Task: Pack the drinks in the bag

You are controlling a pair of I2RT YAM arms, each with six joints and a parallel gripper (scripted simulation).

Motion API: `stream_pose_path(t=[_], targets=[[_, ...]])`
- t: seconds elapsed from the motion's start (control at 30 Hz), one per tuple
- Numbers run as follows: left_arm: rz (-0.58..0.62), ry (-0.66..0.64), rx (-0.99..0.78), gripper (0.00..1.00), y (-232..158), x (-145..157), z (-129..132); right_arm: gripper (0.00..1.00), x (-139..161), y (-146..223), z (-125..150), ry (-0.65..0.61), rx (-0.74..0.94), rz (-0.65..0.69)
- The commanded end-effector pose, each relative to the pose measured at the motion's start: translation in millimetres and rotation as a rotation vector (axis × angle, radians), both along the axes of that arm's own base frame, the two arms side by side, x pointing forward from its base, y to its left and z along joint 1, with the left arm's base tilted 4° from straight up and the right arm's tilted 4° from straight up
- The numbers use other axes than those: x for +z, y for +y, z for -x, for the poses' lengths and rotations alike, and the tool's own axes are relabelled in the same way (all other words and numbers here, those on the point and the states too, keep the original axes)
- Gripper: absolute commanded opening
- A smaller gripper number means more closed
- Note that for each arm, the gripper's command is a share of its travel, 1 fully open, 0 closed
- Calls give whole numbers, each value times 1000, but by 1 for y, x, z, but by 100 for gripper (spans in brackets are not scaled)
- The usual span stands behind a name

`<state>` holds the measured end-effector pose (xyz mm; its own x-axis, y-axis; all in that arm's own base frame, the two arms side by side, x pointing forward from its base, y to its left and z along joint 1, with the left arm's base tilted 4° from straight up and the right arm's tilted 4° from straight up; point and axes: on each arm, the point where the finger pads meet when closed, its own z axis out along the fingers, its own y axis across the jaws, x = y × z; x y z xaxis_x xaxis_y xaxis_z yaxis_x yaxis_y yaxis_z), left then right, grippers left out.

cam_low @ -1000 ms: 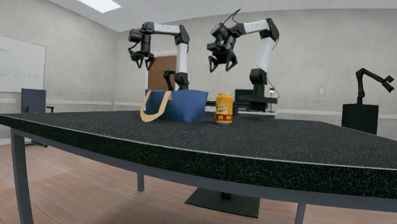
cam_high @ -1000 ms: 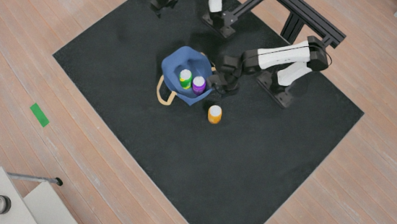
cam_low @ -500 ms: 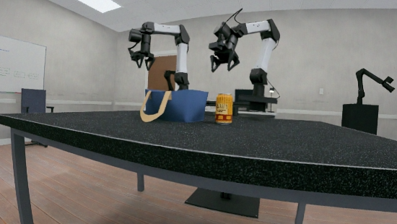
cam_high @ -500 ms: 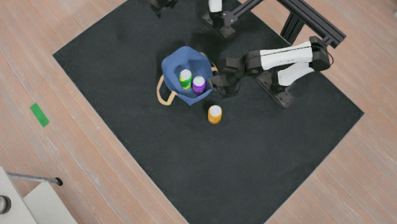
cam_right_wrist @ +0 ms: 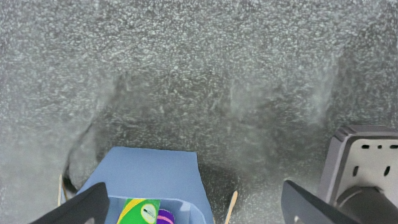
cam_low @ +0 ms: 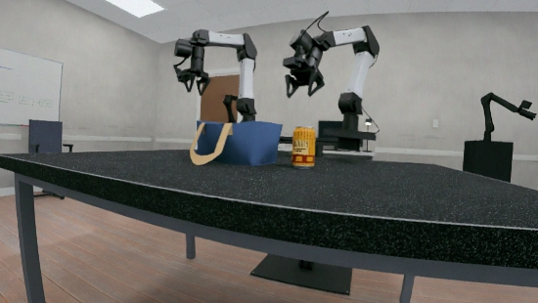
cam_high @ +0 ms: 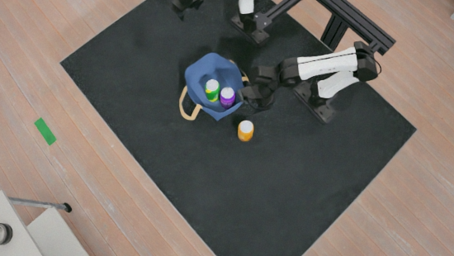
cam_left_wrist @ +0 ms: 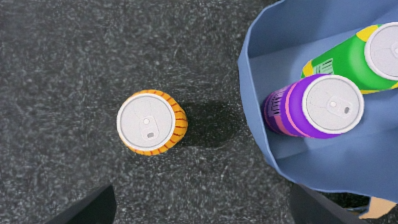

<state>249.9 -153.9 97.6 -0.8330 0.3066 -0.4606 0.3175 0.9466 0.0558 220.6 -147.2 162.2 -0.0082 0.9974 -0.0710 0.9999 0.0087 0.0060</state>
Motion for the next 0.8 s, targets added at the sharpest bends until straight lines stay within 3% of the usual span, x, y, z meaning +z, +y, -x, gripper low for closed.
stream_pose_path(t=[0.0, 0.1, 0.3, 0.37, 0.77], targets=[[10, -5, -12, 84, -5, 1, -2, 86, 1, 3, 4, -5, 3, 12], [-20, 13, -64, 84, -4, 2, -4, 86, 2, 2, 2, -9, 3, 14], [-133, 85, -338, 84, -2, -7, -5, 86, 2, 2, 2, -9, 3, 14], [-133, 85, -338, 84, -2, -7, -5, 86, 2, 2, 2, -9, 3, 14], [-235, 208, -775, 84, 5, -25, -18, 86, 2, 2, 2, -9, 3, 14]])
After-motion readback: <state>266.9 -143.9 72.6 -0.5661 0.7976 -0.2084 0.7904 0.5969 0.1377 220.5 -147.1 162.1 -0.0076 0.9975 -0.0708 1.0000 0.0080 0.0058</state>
